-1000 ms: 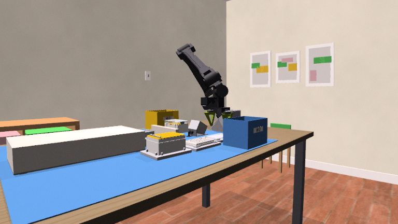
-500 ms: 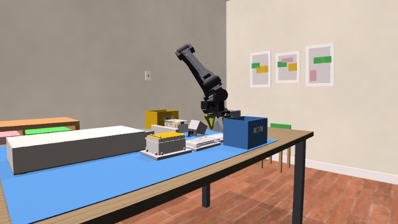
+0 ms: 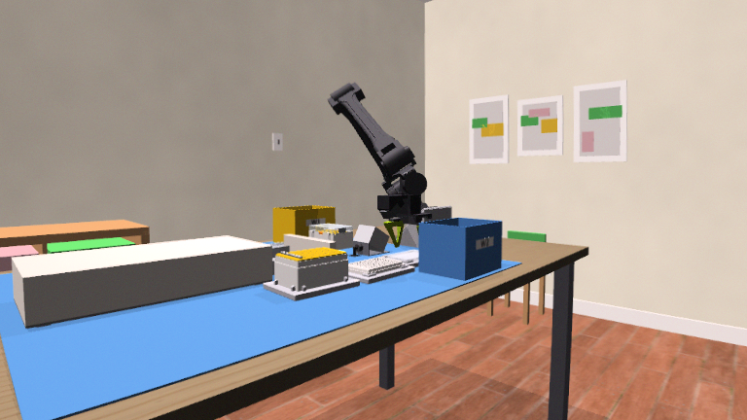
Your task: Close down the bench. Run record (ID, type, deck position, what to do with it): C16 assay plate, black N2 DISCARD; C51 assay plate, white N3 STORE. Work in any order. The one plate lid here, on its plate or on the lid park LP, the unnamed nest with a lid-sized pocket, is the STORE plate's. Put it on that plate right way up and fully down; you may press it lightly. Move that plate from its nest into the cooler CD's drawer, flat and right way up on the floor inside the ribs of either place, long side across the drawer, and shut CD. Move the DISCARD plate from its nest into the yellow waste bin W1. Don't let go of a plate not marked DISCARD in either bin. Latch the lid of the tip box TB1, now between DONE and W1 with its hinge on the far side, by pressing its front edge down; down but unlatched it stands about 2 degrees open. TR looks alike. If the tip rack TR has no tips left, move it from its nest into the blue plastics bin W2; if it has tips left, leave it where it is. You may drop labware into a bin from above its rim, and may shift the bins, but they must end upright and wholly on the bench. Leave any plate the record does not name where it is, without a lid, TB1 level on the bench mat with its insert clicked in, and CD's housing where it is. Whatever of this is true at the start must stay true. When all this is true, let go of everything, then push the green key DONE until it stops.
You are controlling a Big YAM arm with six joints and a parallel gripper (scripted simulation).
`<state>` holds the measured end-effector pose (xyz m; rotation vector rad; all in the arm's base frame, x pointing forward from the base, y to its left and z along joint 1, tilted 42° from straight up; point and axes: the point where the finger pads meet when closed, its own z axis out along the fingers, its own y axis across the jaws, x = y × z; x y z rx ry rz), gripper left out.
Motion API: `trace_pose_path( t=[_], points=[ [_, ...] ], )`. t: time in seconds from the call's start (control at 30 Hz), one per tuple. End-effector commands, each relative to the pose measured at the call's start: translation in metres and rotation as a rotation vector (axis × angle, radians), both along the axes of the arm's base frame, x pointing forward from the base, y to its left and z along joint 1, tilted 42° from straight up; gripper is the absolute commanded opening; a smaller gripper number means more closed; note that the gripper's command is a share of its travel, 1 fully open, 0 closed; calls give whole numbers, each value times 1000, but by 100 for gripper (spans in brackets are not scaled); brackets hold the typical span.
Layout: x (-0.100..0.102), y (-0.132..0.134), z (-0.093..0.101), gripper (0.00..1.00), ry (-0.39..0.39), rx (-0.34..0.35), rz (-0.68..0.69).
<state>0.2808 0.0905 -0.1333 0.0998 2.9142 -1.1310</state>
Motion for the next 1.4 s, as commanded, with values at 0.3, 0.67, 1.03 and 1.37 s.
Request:
trace_pose_path(
  t=[0.3, 0.67, 1.03, 1.37],
  points=[
    [1, -11, -12, 100, 1, 1, 3],
    [0, -14, -18, 100, 1, 2, 12],
    [1, -11, -17, 100, -4, 5, 18],
    [1, -11, -17, 100, -4, 5, 18]
  ],
)
